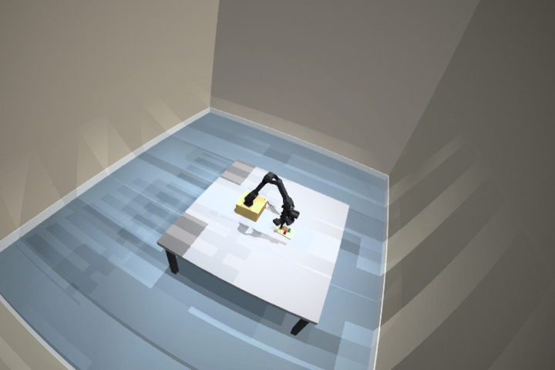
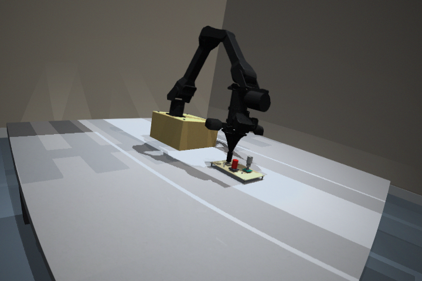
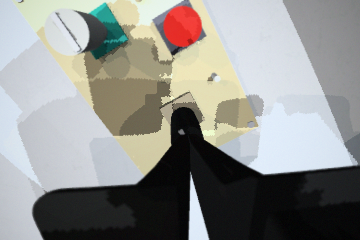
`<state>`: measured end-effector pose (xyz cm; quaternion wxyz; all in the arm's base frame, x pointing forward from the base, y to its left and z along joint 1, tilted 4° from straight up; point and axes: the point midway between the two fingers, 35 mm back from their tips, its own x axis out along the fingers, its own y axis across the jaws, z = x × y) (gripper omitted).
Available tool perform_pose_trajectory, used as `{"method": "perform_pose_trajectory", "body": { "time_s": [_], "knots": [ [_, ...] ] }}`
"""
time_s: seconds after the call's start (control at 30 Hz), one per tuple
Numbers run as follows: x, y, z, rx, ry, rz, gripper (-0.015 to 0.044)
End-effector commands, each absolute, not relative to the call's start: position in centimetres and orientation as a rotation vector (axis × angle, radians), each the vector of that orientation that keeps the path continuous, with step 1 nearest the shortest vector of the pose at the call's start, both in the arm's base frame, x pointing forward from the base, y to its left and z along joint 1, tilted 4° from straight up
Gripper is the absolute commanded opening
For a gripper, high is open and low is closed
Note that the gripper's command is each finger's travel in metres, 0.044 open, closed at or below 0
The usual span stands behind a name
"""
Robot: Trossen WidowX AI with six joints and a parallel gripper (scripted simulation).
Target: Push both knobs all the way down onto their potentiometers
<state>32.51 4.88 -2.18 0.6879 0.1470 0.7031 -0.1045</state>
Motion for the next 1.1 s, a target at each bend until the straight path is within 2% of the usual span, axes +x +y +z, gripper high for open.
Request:
{"method": "perform_pose_trajectory", "body": {
  "time_s": [0.0, 1.07],
  "knots": [
    [32.66, 4.96, -3.03, 0.329, 1.574, -0.236, 0.0],
    [32.7, 4.91, -2.18, 0.329, 1.574, -0.236, 0.0]
  ]
}}
